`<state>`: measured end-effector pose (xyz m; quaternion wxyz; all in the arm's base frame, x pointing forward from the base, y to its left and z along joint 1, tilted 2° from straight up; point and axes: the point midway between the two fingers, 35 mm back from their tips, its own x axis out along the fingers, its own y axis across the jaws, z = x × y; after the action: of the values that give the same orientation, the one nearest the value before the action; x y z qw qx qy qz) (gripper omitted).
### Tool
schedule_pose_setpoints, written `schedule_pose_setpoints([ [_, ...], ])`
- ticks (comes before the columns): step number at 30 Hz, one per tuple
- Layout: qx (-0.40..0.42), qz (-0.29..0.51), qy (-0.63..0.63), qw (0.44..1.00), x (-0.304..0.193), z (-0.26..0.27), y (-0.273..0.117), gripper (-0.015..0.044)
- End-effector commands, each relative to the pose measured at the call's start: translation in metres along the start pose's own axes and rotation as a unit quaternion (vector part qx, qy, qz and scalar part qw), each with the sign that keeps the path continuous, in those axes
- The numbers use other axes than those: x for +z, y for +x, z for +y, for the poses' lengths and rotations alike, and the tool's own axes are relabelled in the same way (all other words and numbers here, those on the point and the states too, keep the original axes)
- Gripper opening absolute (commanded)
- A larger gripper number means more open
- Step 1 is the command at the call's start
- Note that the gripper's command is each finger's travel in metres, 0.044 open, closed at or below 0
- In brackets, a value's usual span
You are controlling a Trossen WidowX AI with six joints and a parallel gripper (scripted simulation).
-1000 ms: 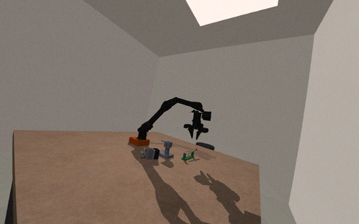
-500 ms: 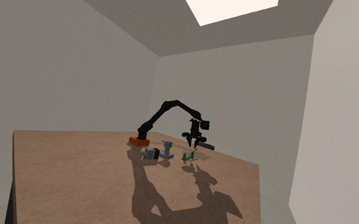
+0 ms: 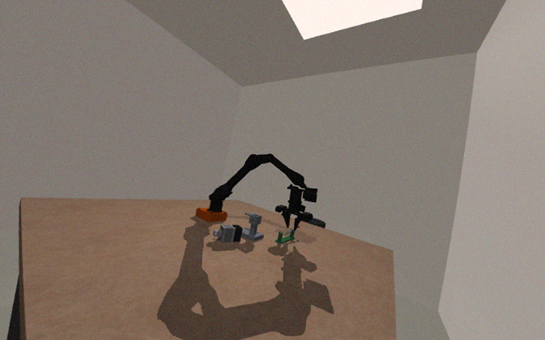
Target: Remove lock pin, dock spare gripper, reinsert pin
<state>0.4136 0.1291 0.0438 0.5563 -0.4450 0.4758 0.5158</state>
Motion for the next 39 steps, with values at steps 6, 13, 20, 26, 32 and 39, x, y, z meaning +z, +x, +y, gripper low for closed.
schedule_pose_setpoints([
  [6,0.001,0.002,0.0,1.0,-0.002,0.0,0.016,0.018],
  [13,0.001,0.002,0.0,1.0,-0.004,0.001,0.027,0.018],
  [20,0.001,0.002,0.0,1.0,-0.004,0.002,0.033,0.018],
  [26,0.001,0.002,0.0,1.0,-0.004,0.002,0.033,0.0049],
  [32,0.001,0.002,0.0,1.0,-0.004,0.002,0.033,0.0],
  [39,0.001,0.002,0.0,1.0,-0.004,0.002,0.03,0.0],
])
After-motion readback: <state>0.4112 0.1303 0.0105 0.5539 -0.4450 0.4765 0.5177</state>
